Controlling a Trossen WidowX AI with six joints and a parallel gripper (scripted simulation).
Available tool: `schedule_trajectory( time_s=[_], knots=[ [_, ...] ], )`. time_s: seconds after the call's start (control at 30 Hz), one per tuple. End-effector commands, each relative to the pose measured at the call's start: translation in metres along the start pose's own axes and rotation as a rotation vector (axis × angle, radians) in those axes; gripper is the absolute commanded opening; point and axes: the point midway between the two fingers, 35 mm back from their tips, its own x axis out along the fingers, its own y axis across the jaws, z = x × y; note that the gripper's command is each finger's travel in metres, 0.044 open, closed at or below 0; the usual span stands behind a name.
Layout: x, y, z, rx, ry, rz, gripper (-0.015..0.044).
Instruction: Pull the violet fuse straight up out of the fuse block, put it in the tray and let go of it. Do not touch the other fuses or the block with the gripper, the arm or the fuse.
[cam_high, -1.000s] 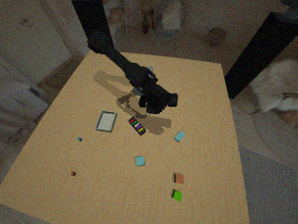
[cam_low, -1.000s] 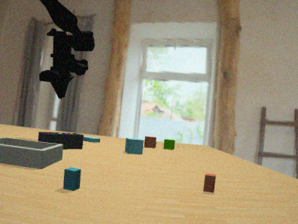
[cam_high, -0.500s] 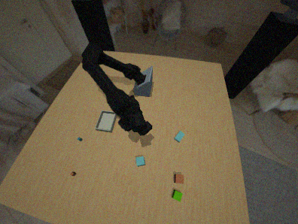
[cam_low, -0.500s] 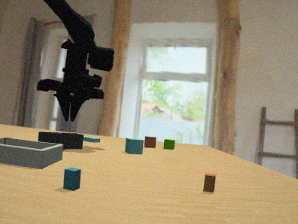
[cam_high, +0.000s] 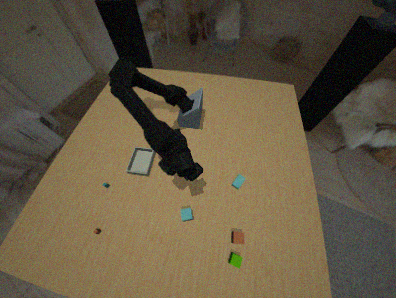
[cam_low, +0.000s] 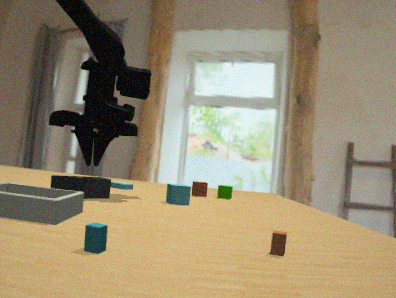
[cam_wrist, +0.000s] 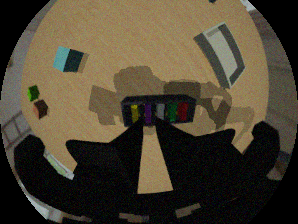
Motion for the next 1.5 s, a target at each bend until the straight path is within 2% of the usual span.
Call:
schedule_trajectory(
  time_s=[0.0,1.37,1.47],
  knots=[
    [0.005,0.000,-0.001,-0.009,-0.002,-0.006,0.0073],
    [0.032,-0.001,-0.002,-0.009,-0.003,-0.007,0.0073],
    [0.031,-0.001,-0.002,-0.002,0.000,-0.004,0.0053]
  ],
)
